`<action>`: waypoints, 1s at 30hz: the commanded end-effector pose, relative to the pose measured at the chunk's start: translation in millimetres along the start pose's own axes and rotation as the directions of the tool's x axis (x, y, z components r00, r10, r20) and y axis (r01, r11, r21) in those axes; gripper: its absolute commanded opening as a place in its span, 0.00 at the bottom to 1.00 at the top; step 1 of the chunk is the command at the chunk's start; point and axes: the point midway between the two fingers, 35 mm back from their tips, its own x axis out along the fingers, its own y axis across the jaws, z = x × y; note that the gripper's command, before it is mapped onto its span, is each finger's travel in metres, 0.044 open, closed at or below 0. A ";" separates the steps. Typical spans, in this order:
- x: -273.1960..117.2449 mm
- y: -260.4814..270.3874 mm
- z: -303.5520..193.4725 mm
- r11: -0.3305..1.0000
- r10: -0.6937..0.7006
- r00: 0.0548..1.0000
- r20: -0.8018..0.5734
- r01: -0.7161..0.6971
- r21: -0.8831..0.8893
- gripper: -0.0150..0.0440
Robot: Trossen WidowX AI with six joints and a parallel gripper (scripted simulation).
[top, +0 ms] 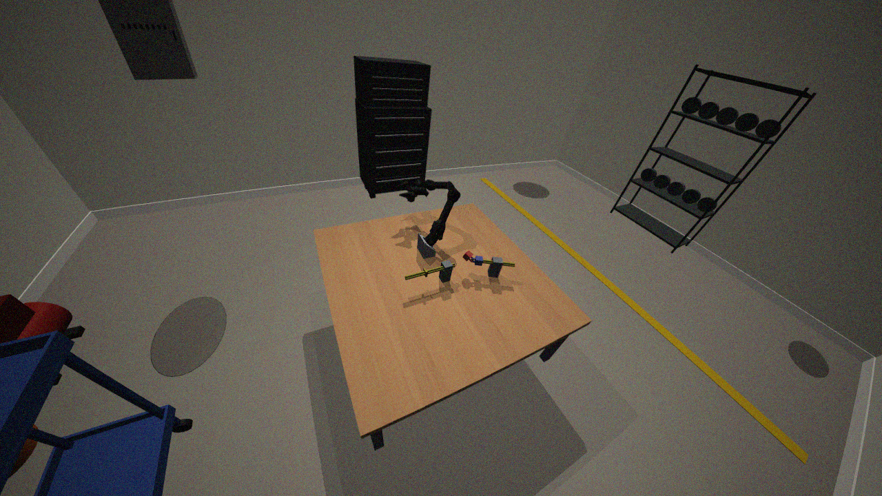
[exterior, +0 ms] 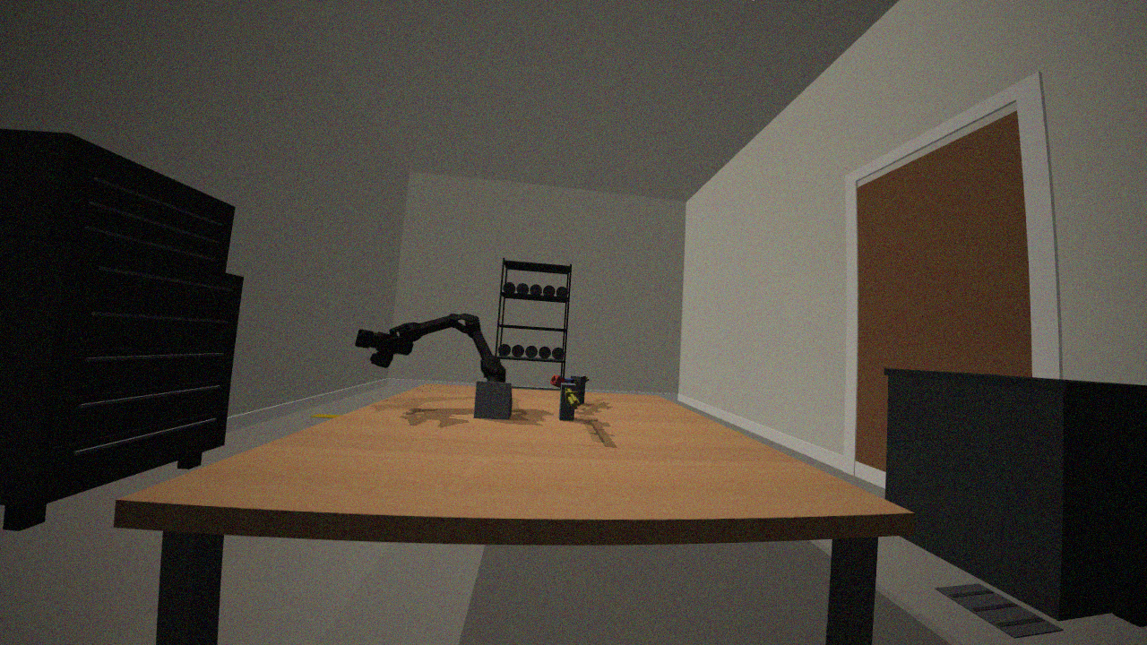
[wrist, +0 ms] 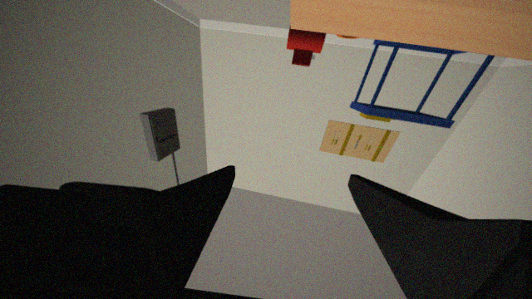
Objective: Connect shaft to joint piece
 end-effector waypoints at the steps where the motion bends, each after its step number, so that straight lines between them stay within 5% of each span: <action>1: -6.2 1.6 0.7 1.000 0.020 1.000 -0.003 -0.020 -0.002 1.00; 30: -162.6 17.2 57.9 0.907 0.401 0.888 0.226 -0.349 -0.237 1.00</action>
